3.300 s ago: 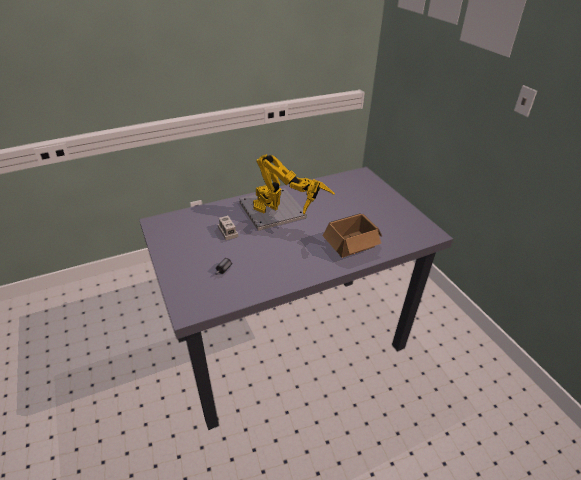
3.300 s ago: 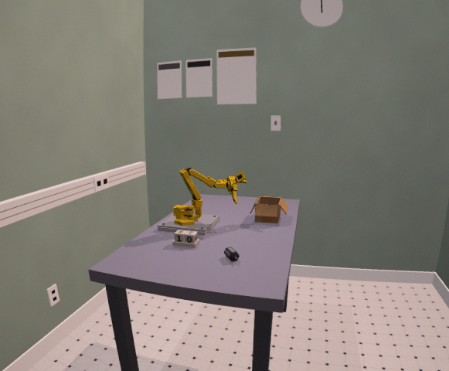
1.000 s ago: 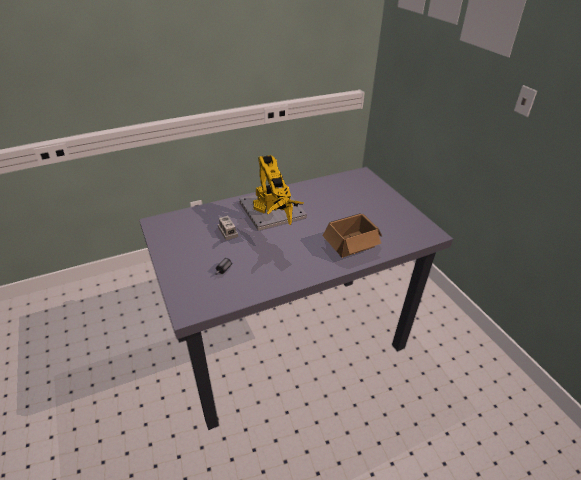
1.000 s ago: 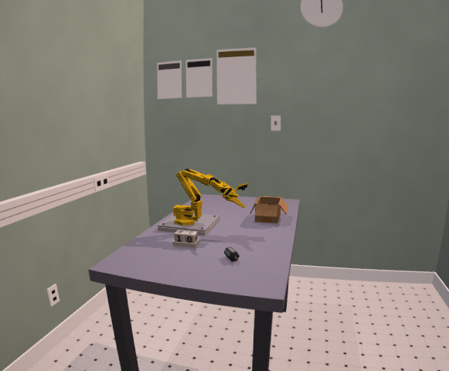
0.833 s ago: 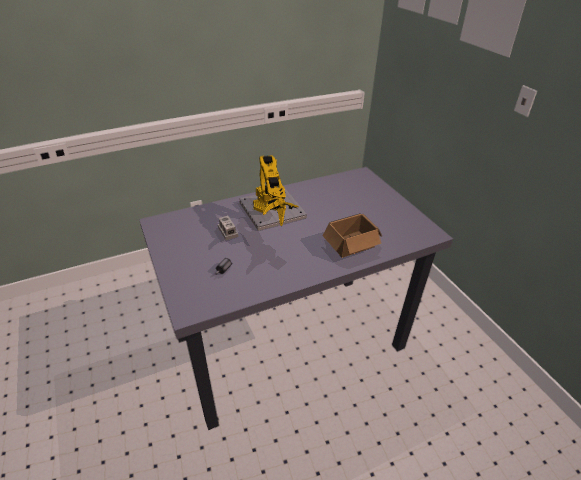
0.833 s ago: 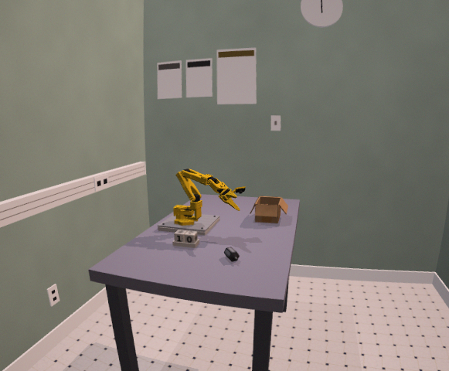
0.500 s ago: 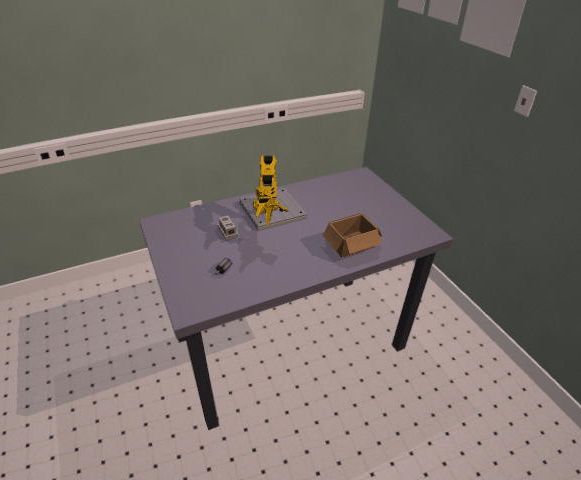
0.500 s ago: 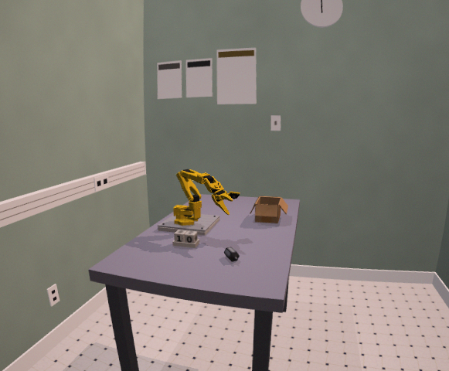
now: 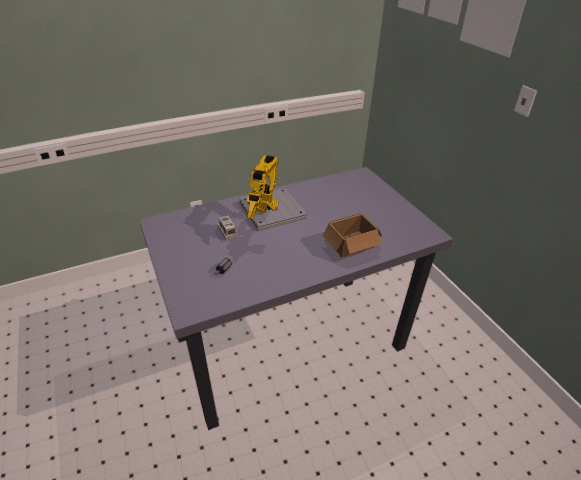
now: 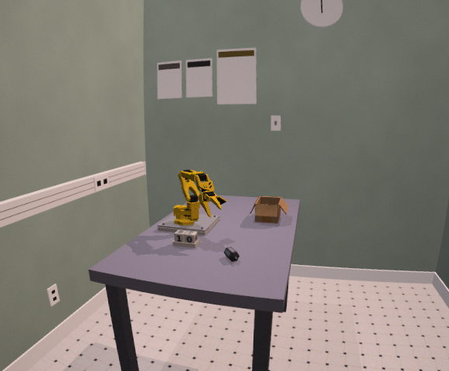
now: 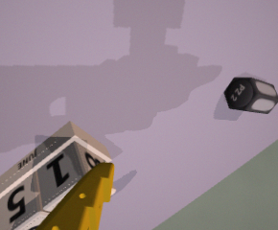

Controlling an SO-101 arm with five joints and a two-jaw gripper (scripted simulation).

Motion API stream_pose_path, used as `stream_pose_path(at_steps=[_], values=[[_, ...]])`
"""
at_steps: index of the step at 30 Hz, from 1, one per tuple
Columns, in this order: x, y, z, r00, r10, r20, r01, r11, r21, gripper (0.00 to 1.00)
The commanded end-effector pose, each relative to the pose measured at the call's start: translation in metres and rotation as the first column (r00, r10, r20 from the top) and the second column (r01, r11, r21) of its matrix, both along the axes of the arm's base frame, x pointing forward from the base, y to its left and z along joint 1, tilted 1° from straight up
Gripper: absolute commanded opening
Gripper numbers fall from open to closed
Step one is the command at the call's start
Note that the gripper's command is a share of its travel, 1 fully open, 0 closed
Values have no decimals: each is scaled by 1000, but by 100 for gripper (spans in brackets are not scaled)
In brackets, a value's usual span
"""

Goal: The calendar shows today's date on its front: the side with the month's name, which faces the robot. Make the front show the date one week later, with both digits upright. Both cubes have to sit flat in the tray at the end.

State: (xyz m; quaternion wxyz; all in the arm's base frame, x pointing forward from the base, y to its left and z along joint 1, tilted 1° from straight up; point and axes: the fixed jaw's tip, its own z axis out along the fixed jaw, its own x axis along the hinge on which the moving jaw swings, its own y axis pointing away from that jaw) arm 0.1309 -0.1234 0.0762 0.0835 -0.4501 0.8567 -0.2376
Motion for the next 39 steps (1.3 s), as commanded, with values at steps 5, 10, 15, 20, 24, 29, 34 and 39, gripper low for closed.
stream_pose_path(at_steps=[5,10,15,20,24,29,34,39], values=[[-28,-6,4,987,87,-132,-90,996,-17,40],[-45,-7,5,968,140,-207,-143,990,1,37],[-56,-6,5,951,179,-252,-179,984,21,35],[-64,-4,6,935,212,-285,-209,977,41,34],[-71,-3,6,921,239,-308,-233,971,59,32],[-77,-1,6,908,265,-326,-254,964,76,31],[-79,0,7,902,275,-333,-262,961,84,31],[-81,0,7,896,285,-339,-271,958,91,30]])
